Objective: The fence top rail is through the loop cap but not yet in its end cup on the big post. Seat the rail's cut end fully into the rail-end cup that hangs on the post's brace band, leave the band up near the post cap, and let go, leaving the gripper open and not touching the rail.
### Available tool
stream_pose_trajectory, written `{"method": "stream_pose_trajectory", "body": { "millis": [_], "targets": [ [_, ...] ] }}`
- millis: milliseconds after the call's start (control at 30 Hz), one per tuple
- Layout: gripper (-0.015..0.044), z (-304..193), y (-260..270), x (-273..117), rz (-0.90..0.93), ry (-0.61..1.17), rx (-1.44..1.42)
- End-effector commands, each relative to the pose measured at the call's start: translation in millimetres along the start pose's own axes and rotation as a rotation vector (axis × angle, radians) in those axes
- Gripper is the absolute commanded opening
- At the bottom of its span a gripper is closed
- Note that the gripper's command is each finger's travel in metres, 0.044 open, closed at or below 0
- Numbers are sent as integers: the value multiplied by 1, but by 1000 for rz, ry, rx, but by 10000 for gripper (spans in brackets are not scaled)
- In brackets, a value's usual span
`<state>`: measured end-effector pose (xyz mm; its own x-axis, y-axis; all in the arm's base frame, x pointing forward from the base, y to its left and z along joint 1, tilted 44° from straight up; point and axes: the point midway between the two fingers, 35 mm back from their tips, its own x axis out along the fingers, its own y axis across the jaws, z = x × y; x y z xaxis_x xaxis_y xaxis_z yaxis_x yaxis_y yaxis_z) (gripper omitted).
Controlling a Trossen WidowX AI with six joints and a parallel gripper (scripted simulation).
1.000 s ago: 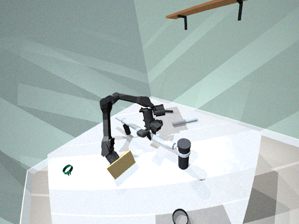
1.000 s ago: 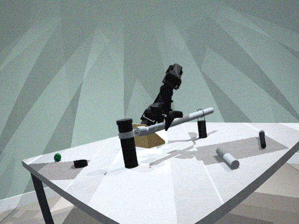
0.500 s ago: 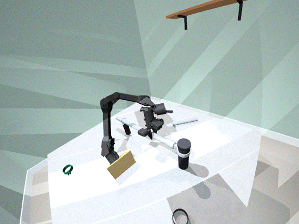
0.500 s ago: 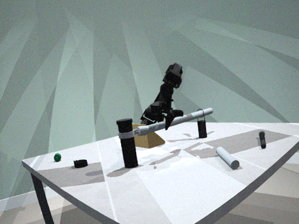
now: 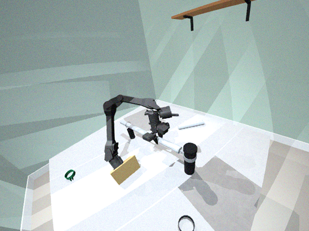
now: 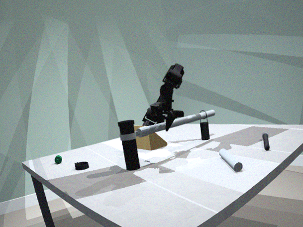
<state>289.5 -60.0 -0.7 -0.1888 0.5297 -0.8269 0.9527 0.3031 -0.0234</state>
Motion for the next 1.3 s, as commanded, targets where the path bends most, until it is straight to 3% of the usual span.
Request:
{"method": "stream_pose_trajectory", "body": {
  "millis": [0,1267],
  "targets": [
    [0,8,-4,-1,3,-15,10],
    [0,20,-2,4,-13,7,2]
  ]
}}
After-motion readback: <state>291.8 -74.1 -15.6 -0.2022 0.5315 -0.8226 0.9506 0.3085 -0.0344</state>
